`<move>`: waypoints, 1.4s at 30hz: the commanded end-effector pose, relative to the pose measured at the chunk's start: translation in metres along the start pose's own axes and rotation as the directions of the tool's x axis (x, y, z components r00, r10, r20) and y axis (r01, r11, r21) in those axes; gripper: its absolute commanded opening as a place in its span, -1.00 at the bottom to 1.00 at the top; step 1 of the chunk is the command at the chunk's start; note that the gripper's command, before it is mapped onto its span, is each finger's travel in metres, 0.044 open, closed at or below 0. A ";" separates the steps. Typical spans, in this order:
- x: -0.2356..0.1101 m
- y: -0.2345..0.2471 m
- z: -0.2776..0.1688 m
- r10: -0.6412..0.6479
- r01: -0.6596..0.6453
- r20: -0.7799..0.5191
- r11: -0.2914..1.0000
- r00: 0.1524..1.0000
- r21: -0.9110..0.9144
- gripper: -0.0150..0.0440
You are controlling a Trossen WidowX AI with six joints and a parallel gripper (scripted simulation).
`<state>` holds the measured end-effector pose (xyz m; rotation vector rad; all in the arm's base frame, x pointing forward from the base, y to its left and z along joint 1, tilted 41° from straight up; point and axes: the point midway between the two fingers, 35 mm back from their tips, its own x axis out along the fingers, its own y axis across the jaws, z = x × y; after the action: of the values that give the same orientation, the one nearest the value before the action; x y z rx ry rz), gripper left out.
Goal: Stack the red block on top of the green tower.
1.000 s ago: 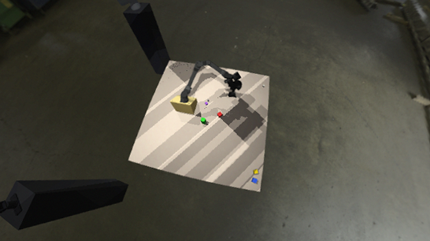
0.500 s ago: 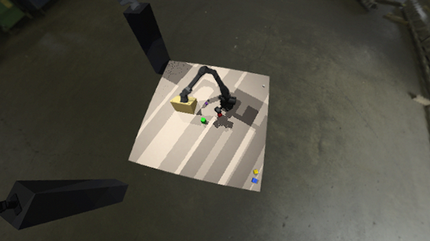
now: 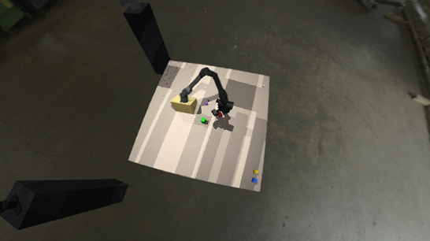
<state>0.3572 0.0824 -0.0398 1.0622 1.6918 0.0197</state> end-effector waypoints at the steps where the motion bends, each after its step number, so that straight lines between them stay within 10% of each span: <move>1: 0.028 -0.005 -0.007 -0.005 0.005 -0.020 1.000 1.000 0.013 1.00; 42: 0.074 -0.006 -0.010 -0.004 0.004 -0.022 1.000 1.000 0.014 1.00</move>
<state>0.3460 0.1304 -0.0940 1.0658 1.7127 0.0186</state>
